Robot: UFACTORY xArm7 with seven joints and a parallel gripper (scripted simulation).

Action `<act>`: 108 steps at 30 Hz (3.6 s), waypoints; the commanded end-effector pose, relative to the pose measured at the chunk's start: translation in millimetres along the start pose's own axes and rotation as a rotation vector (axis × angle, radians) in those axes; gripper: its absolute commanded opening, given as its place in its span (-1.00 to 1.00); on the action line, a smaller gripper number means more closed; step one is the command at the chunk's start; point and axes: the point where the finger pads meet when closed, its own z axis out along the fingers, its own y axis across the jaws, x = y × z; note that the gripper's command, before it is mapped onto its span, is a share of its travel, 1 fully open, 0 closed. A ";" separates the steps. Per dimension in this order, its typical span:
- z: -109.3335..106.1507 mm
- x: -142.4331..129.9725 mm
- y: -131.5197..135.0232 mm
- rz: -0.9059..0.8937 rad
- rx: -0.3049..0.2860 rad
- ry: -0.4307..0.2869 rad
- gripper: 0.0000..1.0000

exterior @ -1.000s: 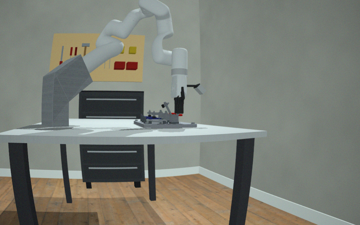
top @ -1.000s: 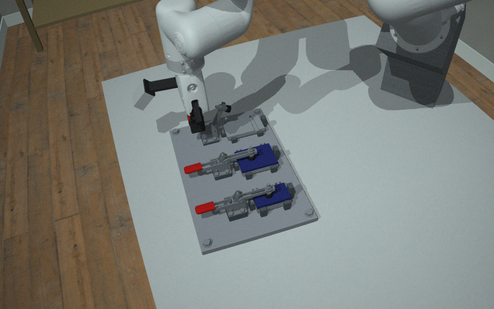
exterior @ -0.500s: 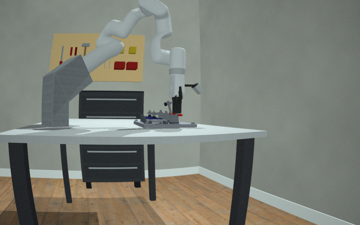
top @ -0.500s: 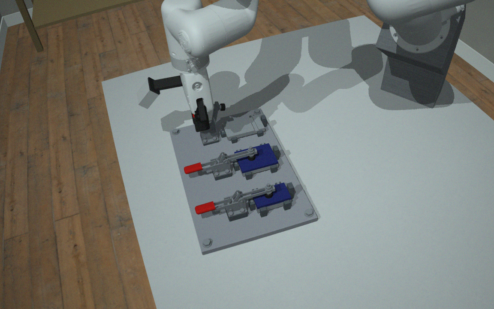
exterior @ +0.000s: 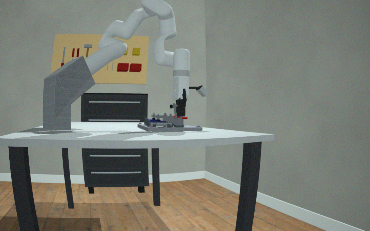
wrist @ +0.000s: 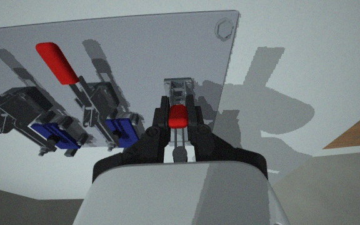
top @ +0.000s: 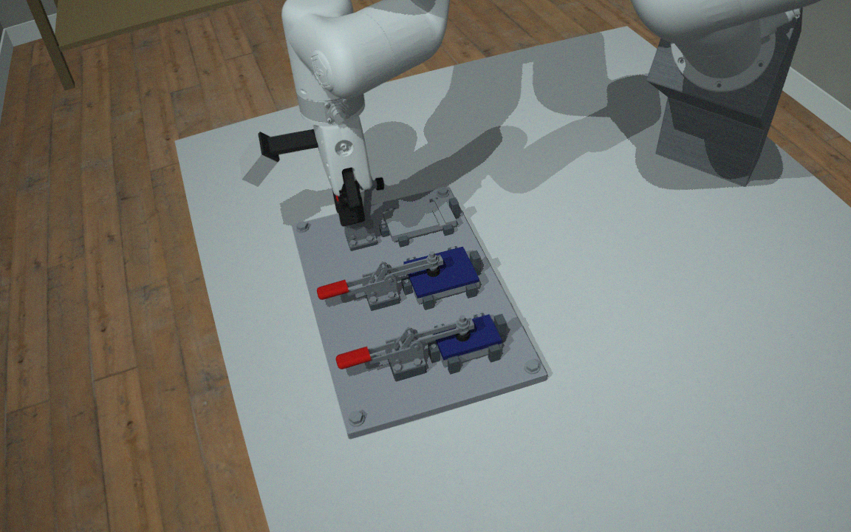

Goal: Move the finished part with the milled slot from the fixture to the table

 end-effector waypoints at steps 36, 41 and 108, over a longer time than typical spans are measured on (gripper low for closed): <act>-0.5 -3.3 1.1 0.001 -0.002 0.002 -1.00; -0.5 -4.2 1.0 0.001 -0.002 0.002 -1.00; -42.4 -4.5 1.0 0.001 -0.002 0.002 -0.05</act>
